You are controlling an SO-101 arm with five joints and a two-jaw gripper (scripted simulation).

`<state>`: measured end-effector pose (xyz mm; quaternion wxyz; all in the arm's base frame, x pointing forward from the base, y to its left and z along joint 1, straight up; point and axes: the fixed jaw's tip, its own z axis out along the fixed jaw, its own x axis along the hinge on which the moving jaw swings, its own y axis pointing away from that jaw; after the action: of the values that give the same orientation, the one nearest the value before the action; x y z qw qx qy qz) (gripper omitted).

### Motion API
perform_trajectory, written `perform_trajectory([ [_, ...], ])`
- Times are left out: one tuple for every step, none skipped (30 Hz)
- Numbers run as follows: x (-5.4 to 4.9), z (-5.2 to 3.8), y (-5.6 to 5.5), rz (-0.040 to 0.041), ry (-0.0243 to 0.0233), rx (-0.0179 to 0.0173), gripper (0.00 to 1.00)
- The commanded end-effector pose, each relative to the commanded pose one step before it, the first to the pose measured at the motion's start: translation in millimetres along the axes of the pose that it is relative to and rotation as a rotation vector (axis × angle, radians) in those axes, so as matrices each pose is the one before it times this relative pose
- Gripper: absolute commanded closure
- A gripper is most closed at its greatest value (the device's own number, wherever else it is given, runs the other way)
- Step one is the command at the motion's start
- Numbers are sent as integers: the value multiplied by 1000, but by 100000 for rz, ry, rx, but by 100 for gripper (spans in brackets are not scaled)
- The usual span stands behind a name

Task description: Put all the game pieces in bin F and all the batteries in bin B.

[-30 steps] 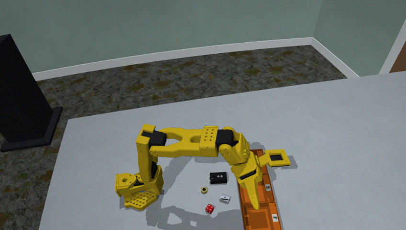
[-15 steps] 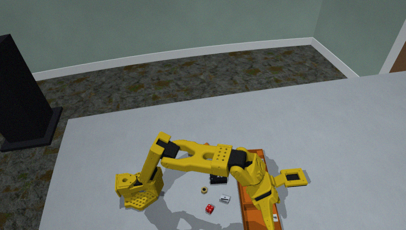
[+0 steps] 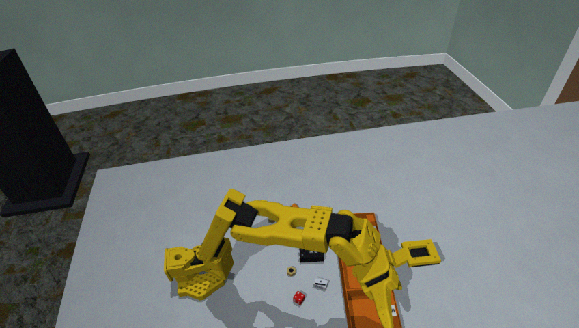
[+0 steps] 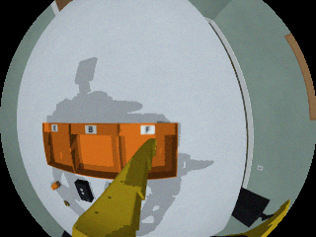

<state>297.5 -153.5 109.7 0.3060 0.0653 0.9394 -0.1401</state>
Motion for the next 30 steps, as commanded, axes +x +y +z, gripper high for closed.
perform_trajectory([
  [-12797, -10500, -8206, 203, -6447, 3020, 0],
  [0, 0, 0, 0, 0, 0, 0],
  [0, 0, 0, 0, 0, 0, 0],
  [0, 0, 0, 0, 0, 0, 0],
  [-2250, -3068, -798, -9, -773, 282, 0],
  [0, 0, 0, 0, 0, 0, 0],
  [0, 0, 0, 0, 0, 0, 0],
  [0, 0, 0, 0, 0, 0, 0],
  [0, 0, 0, 0, 0, 0, 0],
  [0, 0, 0, 0, 0, 0, 0],
  [0, 0, 0, 0, 0, 0, 0],
  [0, 0, 0, 0, 0, 0, 0],
  [0, 0, 0, 0, 0, 0, 0],
  [0, 0, 0, 0, 0, 0, 0],
  [0, 0, 0, 0, 0, 0, 0],
  [0, 0, 0, 0, 0, 0, 0],
  [0, 0, 0, 0, 0, 0, 0],
  [0, 0, 0, 0, 0, 0, 0],
  [0, 0, 0, 0, 0, 0, 0],
  [0, 0, 0, 0, 0, 0, 0],
  [0, 0, 0, 0, 0, 0, 0],
  [12, 17, 8, 1, 7, -1, 0],
  [90, 108, 33, 0, 44, -19, 0],
  [225, 268, 85, 0, 110, -41, 0],
  [411, 497, 157, -1, 198, -75, 0],
  [622, 749, 235, 2, 305, -116, 0],
  [867, 1031, 331, -1, 418, -160, 0],
  [1104, 1329, 420, 1, 540, -204, 0],
  [1354, 1618, 519, -2, 657, -251, 0],
  [1586, 1895, 604, 1, 770, -295, 0],
])
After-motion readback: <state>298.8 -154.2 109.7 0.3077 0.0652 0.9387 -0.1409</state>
